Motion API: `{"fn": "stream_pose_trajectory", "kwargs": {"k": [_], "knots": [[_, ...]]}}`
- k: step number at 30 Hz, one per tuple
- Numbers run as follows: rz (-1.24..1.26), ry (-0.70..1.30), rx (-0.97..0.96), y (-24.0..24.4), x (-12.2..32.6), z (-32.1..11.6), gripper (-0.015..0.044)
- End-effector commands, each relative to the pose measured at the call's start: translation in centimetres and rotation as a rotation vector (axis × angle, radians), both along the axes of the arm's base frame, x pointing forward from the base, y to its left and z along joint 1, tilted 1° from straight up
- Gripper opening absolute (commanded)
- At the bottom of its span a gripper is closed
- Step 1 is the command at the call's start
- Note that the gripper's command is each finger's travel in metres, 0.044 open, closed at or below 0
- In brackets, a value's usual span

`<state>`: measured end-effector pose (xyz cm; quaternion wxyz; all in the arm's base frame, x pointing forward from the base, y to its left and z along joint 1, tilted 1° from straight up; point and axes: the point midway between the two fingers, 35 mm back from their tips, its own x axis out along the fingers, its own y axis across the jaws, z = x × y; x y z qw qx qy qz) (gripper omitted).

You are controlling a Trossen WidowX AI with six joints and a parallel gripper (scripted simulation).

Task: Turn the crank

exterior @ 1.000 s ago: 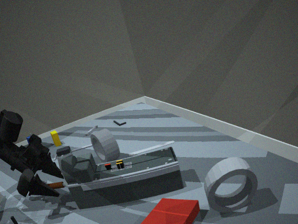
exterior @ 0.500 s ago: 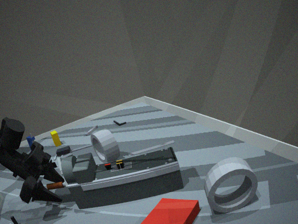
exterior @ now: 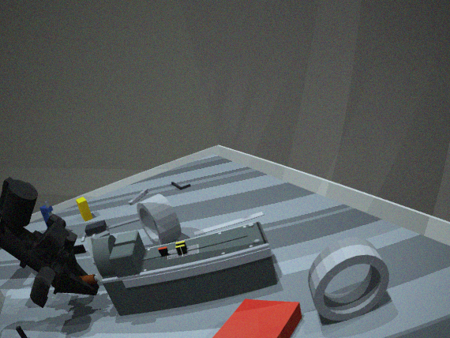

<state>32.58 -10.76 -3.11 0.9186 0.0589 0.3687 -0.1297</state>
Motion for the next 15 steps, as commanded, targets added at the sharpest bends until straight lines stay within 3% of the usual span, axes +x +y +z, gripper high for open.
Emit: {"fn": "stream_pose_trajectory", "kwargs": {"k": [1,15], "knots": [[-0.004,-0.003,0.001,-0.02,0.02,0.02,0.0000],[-0.004,-0.003,0.001,0.76,0.24,-0.54,0.0000]]}}
